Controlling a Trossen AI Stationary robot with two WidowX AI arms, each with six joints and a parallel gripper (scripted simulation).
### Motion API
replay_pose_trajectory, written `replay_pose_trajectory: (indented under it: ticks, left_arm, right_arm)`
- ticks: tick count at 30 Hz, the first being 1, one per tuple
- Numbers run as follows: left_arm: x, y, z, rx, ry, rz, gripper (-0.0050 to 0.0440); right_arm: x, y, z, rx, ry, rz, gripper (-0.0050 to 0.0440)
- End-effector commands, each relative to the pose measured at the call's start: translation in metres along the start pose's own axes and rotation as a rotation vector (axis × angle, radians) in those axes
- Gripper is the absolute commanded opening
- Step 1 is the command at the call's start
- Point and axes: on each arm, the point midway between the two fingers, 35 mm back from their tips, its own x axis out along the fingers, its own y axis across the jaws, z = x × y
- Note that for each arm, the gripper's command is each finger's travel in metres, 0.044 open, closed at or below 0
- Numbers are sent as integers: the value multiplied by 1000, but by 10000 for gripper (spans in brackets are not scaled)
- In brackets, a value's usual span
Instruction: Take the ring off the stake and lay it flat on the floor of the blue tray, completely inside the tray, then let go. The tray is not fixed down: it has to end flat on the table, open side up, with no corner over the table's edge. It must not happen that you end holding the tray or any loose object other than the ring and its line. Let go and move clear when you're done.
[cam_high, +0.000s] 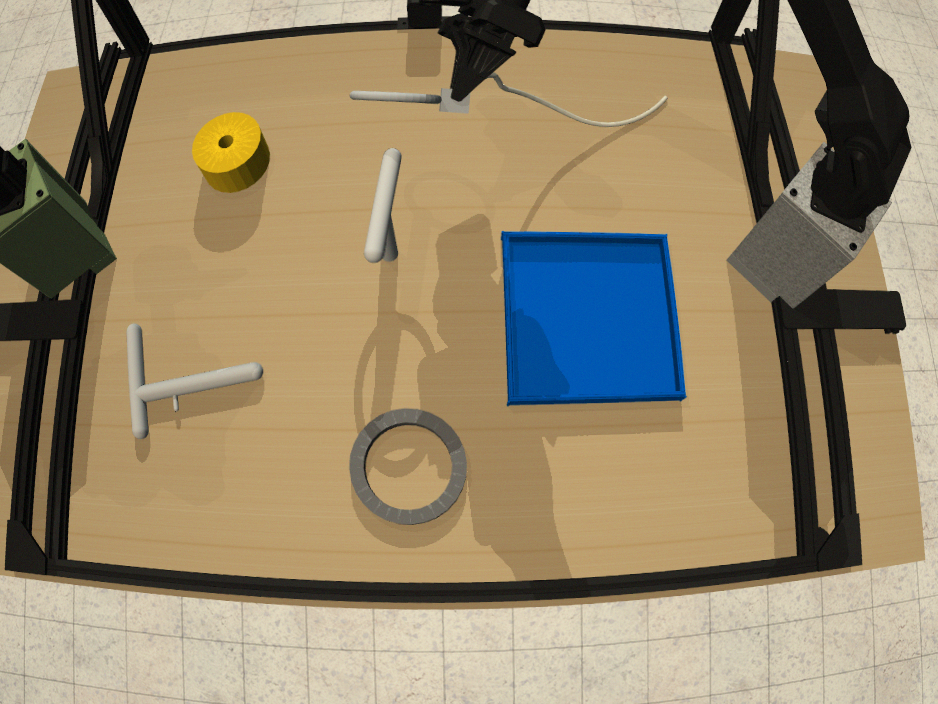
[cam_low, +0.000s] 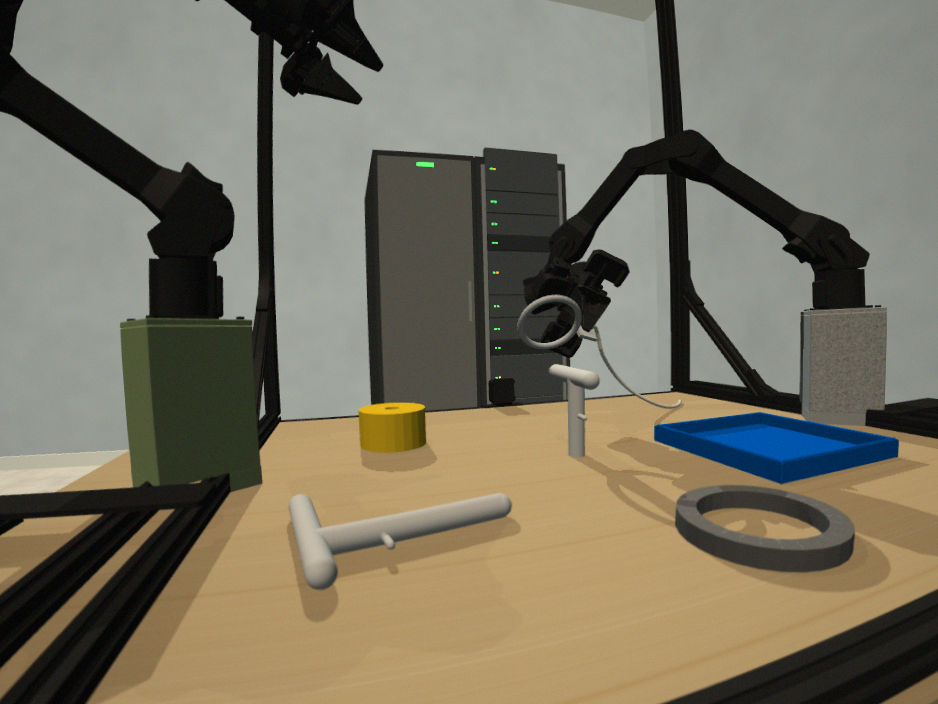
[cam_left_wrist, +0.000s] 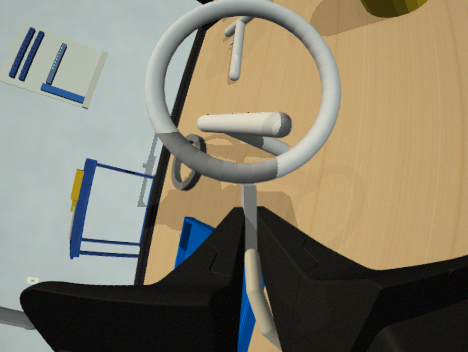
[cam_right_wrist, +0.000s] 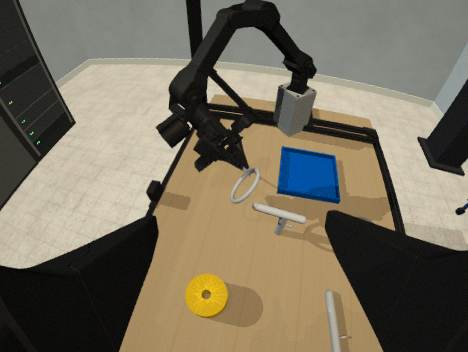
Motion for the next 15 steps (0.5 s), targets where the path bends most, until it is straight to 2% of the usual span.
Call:
replay_pose_trajectory:
  ticks: [1,15]
  left_arm:
    - [-5,3,-5,-3,-1,-3,0]
    - [-14,6,-23,-2,0,-6,0]
  right_arm:
    - [0,-1,0,2,1,-5,400]
    - [0,-1,0,2,1,-5,400]
